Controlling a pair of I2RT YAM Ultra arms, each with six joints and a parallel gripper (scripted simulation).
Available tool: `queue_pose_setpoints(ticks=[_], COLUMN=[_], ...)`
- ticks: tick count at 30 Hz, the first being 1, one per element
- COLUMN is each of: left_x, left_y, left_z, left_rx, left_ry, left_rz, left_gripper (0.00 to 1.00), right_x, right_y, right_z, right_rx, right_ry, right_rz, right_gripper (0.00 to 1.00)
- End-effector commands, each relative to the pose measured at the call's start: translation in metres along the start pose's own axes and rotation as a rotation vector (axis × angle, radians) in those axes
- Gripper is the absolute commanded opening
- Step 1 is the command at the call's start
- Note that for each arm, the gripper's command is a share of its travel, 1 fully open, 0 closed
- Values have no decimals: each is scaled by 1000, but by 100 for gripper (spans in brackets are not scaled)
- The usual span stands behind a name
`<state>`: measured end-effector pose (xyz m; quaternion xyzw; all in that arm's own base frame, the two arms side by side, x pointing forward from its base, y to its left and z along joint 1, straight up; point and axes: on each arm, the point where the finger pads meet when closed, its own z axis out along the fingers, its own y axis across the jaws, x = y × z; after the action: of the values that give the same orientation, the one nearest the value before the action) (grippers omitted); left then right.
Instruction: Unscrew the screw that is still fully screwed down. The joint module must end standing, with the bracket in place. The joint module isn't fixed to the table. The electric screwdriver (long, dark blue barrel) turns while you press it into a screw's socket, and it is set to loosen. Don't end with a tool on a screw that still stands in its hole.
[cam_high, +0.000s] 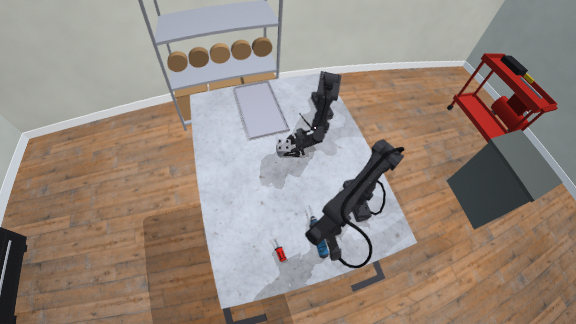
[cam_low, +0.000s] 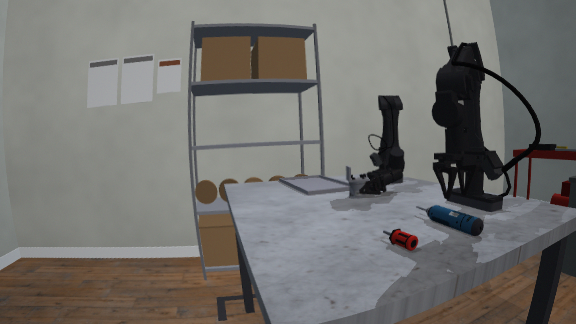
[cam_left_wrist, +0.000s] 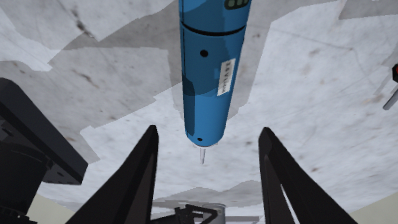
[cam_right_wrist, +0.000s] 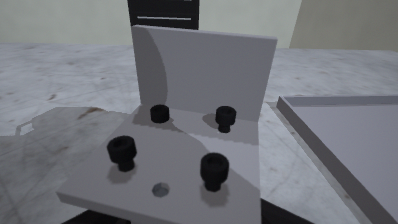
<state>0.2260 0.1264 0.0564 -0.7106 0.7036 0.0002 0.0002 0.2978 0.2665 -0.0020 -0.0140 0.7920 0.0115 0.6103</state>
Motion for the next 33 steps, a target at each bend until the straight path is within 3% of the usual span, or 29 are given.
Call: queue_pose_setpoints(ticks=[1, 33], left_x=[-5, -5], left_y=[-11, -11], left_z=[-11, -11], left_rx=[40, 40], left_ry=[-38, -38], left_rz=[6, 6], left_gripper=[65, 65], right_x=[-3, -3], right_y=[1, 1], right_z=[0, 0], right_rx=[-1, -1], right_ry=[-5, -5], right_rz=[9, 9], right_gripper=[60, 59])
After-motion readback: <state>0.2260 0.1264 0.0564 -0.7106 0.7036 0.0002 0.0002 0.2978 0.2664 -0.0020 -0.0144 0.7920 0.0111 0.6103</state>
